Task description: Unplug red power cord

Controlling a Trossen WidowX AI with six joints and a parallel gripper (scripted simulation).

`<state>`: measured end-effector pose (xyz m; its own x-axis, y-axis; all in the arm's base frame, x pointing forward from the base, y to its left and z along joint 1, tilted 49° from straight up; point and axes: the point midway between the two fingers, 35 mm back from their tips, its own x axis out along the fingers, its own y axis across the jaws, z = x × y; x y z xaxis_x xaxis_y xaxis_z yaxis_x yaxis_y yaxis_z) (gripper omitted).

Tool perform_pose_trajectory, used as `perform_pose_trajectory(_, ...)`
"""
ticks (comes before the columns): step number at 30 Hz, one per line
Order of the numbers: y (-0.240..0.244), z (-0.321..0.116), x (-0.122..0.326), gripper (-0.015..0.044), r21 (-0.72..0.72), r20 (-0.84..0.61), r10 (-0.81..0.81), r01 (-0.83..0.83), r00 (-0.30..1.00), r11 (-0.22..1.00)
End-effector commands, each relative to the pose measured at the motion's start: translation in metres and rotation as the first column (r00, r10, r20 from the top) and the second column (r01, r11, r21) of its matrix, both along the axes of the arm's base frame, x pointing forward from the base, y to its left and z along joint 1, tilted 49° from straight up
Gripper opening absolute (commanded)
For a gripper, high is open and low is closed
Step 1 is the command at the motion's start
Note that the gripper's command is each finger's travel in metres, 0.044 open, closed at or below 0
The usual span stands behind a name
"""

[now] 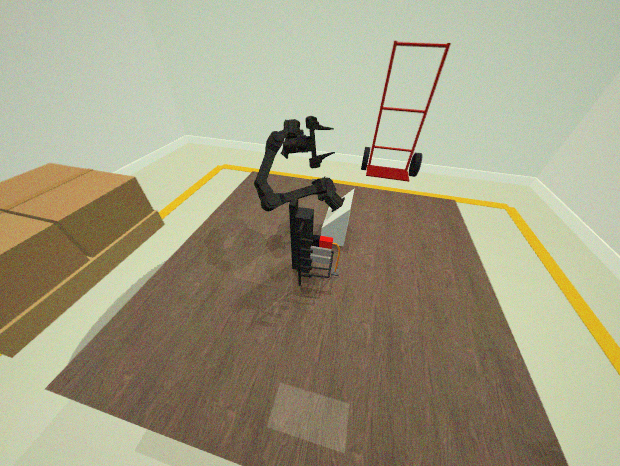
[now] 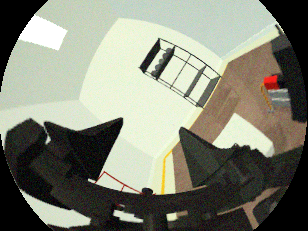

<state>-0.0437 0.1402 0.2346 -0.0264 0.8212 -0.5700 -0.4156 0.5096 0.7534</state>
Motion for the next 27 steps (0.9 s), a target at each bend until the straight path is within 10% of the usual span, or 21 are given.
perform_pose_trajectory(1,0.0,0.0,0.0,0.0374,-0.001,0.006,0.0,0.0,1.0,1.0)
perform_pose_trajectory(9,0.027,-0.012,0.003,0.0164,-0.151,0.389,0.05,0.01,0.92,0.989)
perform_pose_trajectory(16,0.062,-0.031,0.038,0.016,-0.429,0.673,0.215,0.136,0.708,0.893)
perform_pose_trajectory(27,0.091,-0.087,0.139,0.016,-0.896,0.444,0.716,0.252,0.539,0.366)
